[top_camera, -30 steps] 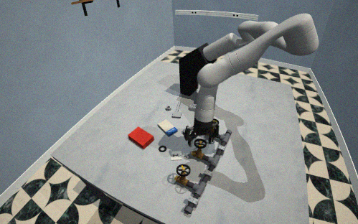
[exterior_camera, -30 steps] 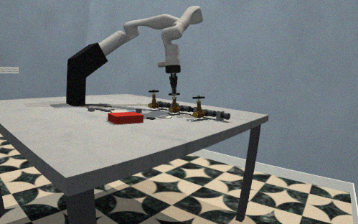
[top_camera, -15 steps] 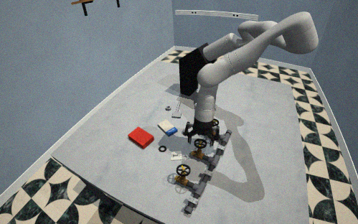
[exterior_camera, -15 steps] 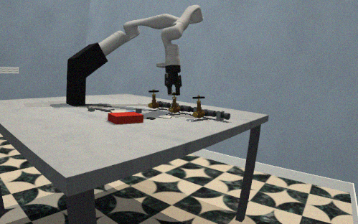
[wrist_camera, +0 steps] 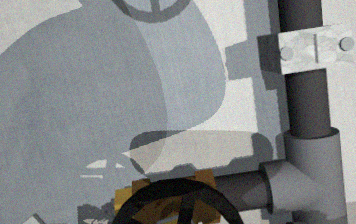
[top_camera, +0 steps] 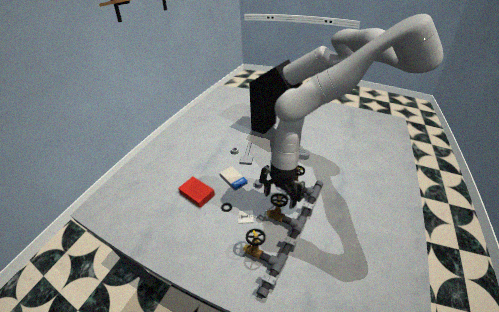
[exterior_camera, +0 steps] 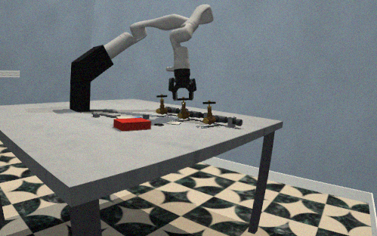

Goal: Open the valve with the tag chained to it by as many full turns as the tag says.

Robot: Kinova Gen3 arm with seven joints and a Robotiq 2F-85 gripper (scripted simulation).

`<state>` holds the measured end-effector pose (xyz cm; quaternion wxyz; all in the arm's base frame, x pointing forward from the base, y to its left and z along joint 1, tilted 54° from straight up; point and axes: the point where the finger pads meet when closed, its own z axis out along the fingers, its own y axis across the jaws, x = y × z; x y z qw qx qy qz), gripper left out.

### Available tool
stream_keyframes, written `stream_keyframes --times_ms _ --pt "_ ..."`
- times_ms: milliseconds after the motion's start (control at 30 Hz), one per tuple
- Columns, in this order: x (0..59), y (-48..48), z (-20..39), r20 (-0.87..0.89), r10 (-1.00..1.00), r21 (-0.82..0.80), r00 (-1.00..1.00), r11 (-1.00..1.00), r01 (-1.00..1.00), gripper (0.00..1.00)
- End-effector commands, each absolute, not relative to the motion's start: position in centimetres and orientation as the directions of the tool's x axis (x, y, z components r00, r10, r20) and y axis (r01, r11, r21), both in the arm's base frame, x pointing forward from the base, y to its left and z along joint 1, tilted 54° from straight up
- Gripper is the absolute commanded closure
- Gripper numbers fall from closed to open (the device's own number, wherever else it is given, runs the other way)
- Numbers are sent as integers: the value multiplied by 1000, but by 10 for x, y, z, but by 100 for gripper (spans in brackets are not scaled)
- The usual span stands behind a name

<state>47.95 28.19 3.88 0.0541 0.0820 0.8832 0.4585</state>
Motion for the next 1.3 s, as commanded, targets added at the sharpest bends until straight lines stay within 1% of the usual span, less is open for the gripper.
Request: stream_keyframes --times_ms 0,100,167,267,667,733,1000,1267 --pt "480 281 39 100 265 810 -959 539 233 0" --pt "480 281 39 183 320 795 -930 508 331 0" --pt "480 281 39 183 320 795 -930 508 331 0" --pt "480 281 39 262 369 772 -892 474 423 0" --pt "480 281 39 518 513 630 -685 313 711 0" --pt "480 281 39 518 513 630 -685 313 711 0" --pt "480 281 39 629 563 519 -536 209 829 0" --pt "480 281 39 692 586 433 -423 133 892 0"
